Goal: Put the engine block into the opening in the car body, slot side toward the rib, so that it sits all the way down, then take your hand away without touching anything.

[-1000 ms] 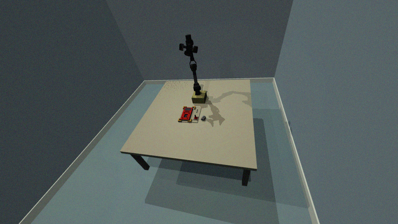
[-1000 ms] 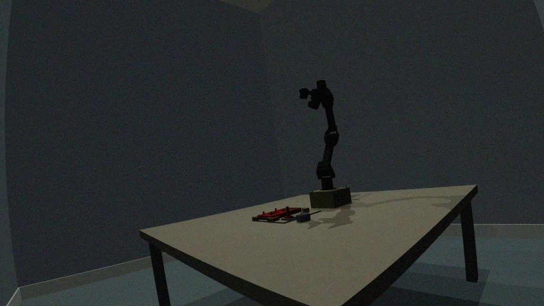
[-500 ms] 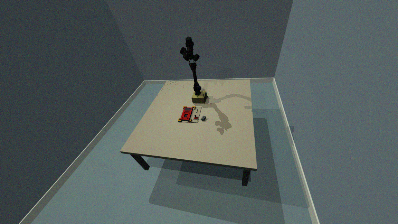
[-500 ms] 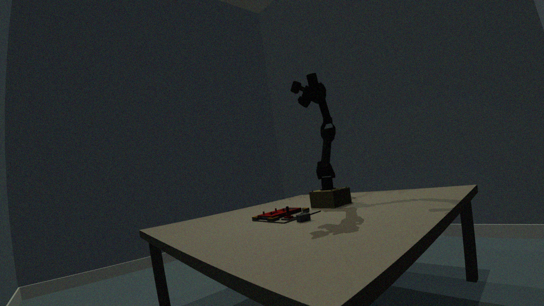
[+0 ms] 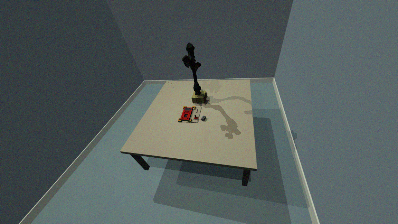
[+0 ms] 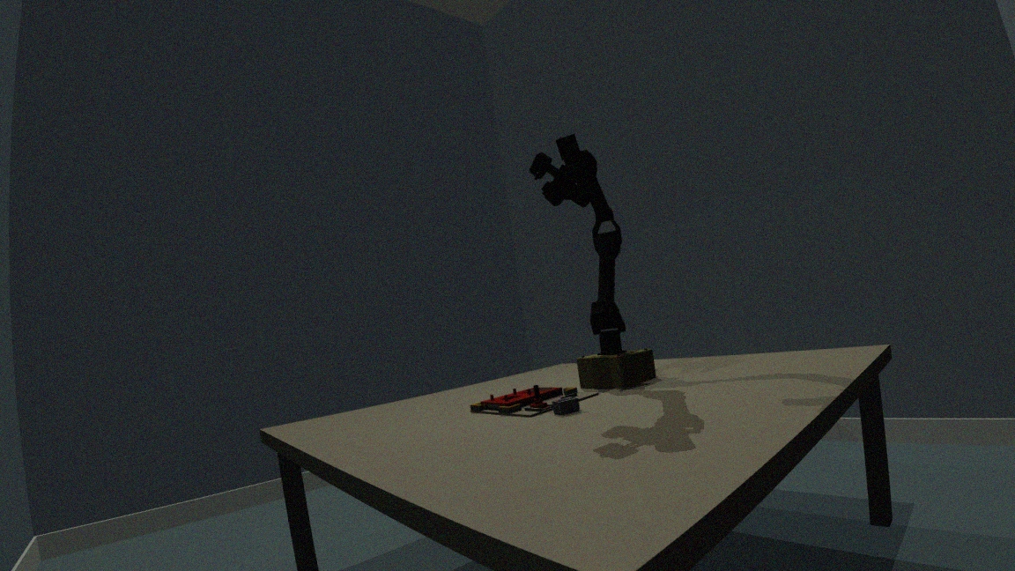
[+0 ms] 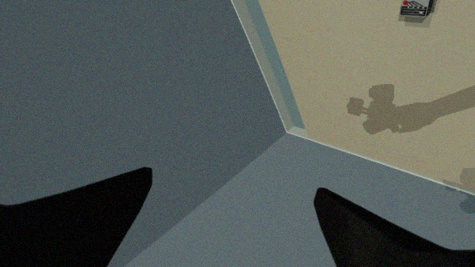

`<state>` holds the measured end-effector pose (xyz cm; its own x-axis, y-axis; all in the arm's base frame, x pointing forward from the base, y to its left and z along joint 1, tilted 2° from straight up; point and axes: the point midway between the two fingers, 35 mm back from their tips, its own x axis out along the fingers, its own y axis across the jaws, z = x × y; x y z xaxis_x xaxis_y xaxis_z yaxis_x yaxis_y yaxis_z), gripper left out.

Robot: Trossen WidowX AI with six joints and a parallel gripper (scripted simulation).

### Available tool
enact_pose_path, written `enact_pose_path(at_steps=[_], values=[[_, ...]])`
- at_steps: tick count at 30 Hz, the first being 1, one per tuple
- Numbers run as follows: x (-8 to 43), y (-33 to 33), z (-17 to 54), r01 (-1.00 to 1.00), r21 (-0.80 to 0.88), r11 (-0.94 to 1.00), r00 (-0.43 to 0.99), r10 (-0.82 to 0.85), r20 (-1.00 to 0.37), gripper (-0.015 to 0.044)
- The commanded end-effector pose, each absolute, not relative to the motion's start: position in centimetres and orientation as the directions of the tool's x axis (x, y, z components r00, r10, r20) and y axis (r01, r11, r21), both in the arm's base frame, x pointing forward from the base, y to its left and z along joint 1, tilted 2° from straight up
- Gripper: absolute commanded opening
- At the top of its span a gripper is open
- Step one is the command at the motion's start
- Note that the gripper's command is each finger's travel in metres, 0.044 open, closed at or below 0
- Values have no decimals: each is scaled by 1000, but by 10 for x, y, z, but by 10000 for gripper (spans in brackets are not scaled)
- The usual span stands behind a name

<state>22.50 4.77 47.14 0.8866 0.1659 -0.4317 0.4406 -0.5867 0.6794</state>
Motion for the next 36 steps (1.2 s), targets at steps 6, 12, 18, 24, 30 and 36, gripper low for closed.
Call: enact_pose_path(at_steps=[6,12,18,24,30,36], values=[[257,57,443,537,734,-416,838,162,-521,440],[287,66,410,629,740,-239,777,155,-610,440],[312,74,375,704,708,-54,707,145,-692,440],[333,80,337,756,642,131,628,133,-767,440],[351,85,297,776,550,307,545,110,-831,440],[364,88,254,764,439,472,455,87,-886,440]])
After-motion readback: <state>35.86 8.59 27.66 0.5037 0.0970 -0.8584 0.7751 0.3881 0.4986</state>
